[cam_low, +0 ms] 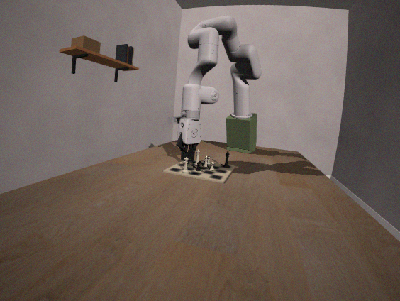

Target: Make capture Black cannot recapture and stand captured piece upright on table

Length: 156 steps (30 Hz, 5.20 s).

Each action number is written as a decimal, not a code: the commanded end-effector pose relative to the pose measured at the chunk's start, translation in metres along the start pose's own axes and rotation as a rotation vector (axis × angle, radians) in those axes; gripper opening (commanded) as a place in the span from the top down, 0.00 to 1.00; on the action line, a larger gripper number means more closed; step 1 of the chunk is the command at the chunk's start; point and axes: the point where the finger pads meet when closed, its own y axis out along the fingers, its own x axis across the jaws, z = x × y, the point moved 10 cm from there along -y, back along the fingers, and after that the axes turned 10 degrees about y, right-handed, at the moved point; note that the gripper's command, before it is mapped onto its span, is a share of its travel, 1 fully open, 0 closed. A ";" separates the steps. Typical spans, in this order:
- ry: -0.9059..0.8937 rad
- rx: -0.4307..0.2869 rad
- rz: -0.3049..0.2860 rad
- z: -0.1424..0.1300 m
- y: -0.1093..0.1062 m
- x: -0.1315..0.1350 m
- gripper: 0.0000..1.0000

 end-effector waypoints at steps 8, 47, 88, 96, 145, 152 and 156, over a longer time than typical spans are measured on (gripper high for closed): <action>0.000 0.000 0.003 0.000 -0.001 -0.001 0.61; 0.000 0.000 0.003 0.000 -0.001 -0.001 1.00; 0.000 0.000 0.003 0.000 -0.101 -0.001 1.00; -0.155 0.019 0.005 -0.030 -0.094 0.059 1.00; -0.353 0.000 0.003 -0.056 -0.047 0.142 1.00; -0.353 0.000 0.003 -0.056 -0.008 0.142 1.00; -0.353 0.000 0.003 -0.056 -0.002 0.142 1.00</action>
